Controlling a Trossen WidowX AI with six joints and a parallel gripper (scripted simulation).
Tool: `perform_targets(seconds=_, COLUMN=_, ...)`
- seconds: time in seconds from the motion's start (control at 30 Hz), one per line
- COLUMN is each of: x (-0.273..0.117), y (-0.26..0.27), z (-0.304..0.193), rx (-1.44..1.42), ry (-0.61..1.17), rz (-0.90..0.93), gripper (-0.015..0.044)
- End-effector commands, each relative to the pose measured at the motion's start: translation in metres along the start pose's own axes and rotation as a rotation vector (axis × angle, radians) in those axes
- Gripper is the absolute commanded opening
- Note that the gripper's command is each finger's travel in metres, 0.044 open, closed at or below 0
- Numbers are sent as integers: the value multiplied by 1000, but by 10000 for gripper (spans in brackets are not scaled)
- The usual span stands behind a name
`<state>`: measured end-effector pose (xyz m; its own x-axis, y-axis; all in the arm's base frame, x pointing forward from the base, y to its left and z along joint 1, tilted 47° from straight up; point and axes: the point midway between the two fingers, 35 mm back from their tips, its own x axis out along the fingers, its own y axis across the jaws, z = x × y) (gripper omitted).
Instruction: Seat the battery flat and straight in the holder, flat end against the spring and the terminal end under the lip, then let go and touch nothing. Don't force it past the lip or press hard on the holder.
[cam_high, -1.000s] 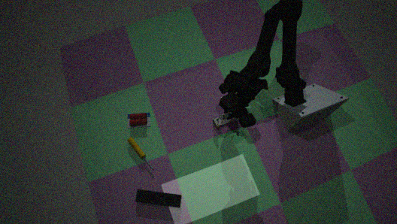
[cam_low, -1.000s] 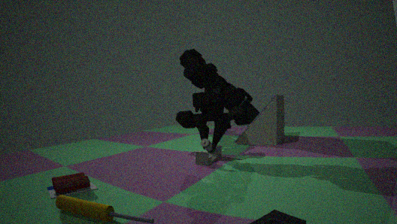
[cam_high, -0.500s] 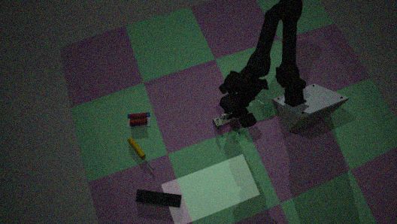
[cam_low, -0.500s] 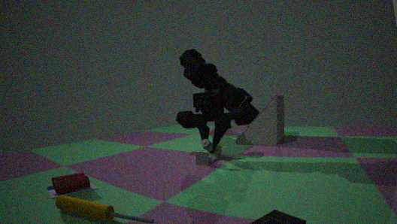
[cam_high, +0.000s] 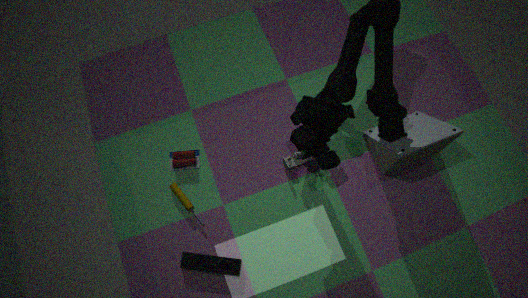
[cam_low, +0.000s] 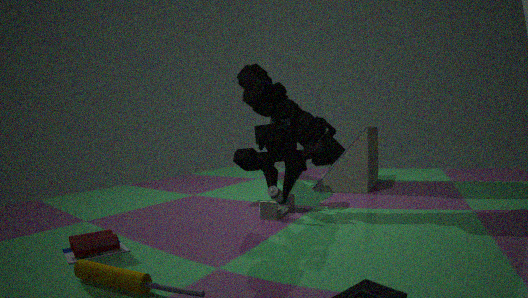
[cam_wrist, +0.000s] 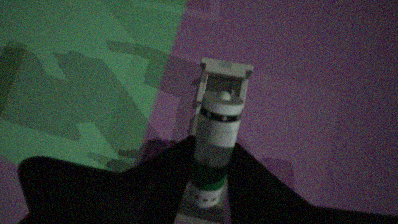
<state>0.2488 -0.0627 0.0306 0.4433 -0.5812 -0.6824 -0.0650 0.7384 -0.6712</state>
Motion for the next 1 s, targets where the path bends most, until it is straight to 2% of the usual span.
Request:
perform_targets(seconds=0.0, x=2, y=2, z=-3, rx=-7, ry=37, rz=6, gripper=66)
perform_targets(seconds=0.97, x=9, y=2, z=2, rx=10, ry=196, rz=28, gripper=66)
